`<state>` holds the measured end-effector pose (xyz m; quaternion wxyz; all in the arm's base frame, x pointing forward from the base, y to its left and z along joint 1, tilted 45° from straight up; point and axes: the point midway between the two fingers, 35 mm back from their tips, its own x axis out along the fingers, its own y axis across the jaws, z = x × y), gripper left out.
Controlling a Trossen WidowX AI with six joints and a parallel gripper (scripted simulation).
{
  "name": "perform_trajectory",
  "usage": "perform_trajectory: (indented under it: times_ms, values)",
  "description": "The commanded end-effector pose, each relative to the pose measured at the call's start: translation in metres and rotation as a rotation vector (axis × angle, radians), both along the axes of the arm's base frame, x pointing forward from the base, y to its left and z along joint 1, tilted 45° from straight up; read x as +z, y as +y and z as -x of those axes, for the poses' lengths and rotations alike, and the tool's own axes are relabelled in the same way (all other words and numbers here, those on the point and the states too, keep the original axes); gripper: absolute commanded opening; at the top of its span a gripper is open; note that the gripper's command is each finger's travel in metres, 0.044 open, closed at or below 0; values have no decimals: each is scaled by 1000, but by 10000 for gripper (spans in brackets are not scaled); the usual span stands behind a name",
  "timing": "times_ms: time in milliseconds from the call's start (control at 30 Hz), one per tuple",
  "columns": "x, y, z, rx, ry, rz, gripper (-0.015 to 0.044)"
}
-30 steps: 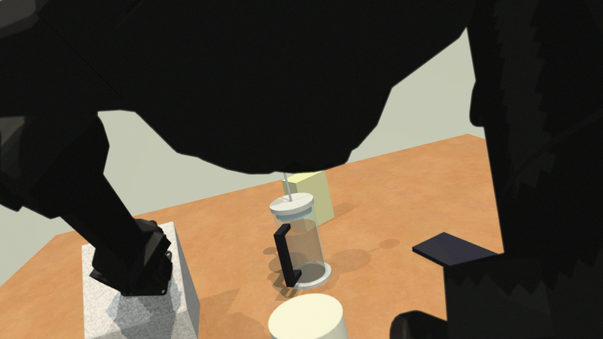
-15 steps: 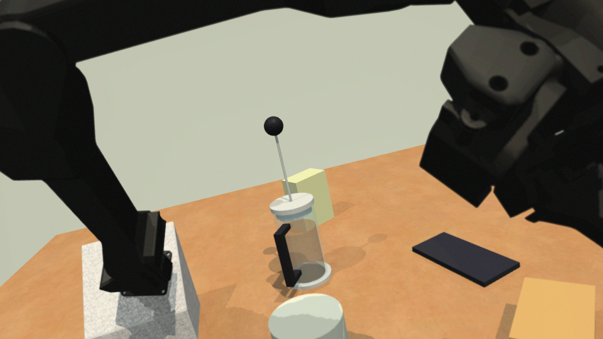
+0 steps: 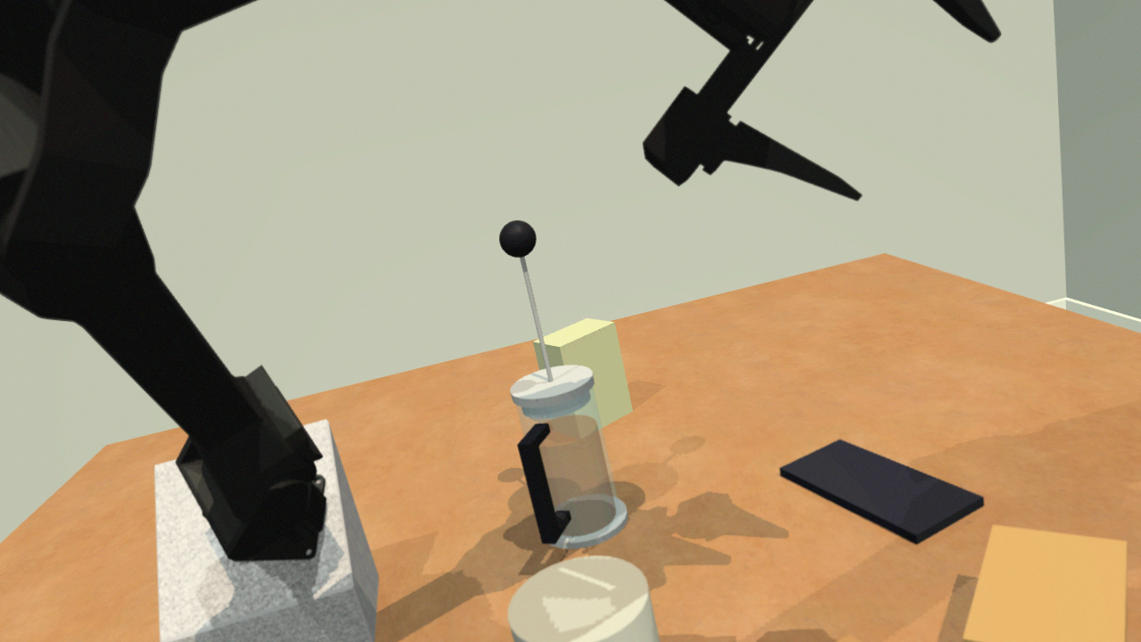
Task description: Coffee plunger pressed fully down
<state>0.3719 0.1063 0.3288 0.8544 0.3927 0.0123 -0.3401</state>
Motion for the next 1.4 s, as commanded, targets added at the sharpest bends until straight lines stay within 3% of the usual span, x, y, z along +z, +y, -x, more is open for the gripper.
perform_trajectory:
  times_ms: [0,300,633,1000,1367]
  values:
    - [-33,47,31,198,174,173,440]
    - [-111,130,147,721,514,758,440]
    - [-165,135,257,1108,654,1458,440]
    - [-207,95,246,1109,654,1470,440]
    - [-213,95,237,1111,657,1467,440]
